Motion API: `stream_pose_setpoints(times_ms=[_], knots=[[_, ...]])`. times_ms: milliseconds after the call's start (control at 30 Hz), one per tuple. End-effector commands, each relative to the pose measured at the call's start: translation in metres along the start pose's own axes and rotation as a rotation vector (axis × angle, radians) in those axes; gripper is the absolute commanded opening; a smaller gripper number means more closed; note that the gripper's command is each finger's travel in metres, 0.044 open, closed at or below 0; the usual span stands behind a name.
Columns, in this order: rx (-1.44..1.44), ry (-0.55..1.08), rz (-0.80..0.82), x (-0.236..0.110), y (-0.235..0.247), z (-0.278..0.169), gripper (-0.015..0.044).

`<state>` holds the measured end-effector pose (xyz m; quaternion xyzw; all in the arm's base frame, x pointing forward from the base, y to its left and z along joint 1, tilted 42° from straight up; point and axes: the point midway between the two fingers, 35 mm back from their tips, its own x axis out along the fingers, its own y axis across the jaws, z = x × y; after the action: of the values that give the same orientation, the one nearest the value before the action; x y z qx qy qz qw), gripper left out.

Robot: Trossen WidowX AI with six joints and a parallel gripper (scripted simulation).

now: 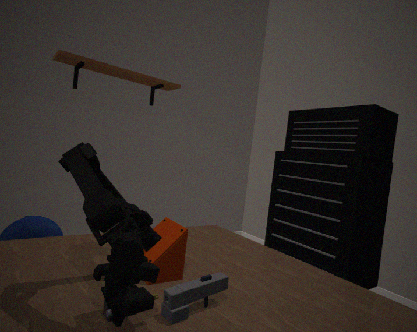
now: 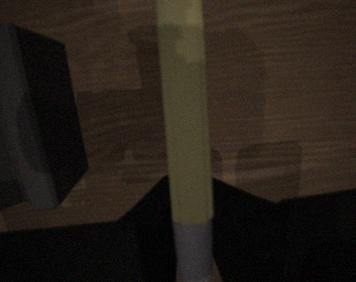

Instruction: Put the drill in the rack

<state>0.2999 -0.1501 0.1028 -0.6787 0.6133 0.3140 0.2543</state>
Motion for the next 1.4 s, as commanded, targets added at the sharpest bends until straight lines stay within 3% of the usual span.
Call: stream_pose_setpoints(times_ms=[0, 1367], knots=[[0.003, 0.002, -0.002, -0.003, 0.0, 0.0, 0.0], [0.003, 0.001, -0.002, -0.025, 0.0, 0.003, 0.0]])
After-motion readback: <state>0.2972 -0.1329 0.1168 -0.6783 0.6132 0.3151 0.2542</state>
